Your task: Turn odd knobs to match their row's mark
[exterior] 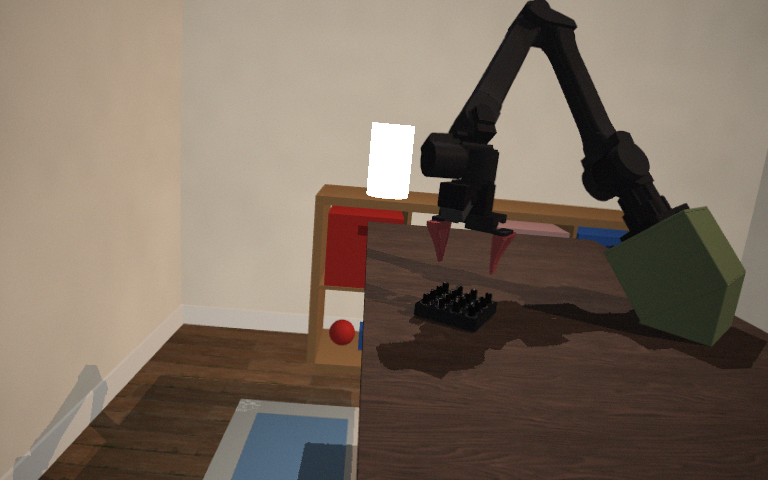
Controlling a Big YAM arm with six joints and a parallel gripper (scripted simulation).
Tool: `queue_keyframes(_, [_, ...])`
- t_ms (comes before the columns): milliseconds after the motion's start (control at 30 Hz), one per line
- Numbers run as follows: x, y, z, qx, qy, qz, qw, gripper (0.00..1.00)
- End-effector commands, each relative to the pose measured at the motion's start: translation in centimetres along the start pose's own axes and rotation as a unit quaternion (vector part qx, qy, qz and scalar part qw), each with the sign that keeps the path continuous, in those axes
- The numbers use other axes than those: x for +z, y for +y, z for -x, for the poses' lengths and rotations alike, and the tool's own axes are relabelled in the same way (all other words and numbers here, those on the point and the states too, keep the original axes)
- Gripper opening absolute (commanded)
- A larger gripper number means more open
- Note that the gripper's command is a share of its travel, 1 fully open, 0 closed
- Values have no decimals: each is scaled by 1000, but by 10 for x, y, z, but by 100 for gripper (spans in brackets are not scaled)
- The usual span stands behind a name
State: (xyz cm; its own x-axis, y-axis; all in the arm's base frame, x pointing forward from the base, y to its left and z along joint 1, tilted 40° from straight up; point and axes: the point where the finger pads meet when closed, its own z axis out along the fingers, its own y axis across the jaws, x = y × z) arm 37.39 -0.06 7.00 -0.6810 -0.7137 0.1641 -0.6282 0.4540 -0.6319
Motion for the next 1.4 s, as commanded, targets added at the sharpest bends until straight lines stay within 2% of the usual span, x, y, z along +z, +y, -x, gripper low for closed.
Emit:
queue_keyframes(0, [5,-1,-9,0,1,2,1000,100])
queue_keyframes(467, [5,-1,-28,-1,2,2,1000,100])
queue_keyframes(1367, [6,0,-29,-2,4,4,1000,100])
